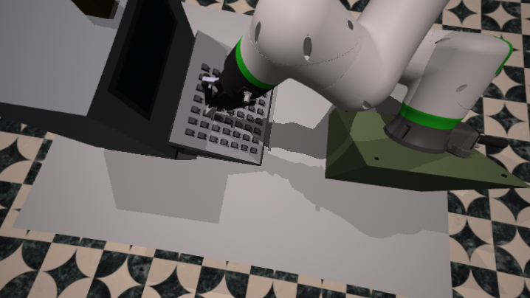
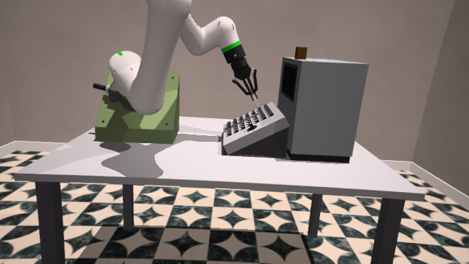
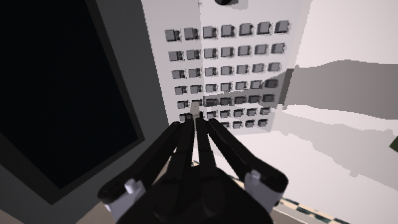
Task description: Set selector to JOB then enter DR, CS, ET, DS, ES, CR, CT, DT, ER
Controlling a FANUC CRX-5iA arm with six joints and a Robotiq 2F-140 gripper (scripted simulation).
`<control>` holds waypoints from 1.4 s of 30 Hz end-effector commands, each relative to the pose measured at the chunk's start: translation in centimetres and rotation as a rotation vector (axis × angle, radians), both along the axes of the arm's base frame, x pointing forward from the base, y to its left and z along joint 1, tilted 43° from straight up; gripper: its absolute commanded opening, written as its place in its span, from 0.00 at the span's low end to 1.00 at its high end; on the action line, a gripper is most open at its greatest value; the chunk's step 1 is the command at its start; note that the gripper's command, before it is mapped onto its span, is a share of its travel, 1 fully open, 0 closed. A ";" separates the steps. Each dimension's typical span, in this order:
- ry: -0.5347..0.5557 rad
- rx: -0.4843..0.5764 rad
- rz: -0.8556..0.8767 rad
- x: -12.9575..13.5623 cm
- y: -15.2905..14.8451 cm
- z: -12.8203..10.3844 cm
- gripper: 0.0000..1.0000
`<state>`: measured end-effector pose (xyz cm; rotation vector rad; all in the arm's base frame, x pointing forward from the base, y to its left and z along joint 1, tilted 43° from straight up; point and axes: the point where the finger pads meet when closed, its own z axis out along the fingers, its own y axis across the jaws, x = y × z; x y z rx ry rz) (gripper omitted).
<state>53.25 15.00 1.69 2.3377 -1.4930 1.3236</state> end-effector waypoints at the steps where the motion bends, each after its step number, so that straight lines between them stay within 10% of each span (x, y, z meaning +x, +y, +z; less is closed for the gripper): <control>1: 0.000 0.000 0.001 -0.2 0.2 0.2 0.00; 42: 0.000 0.000 0.001 1.4 -5.0 4.4 0.00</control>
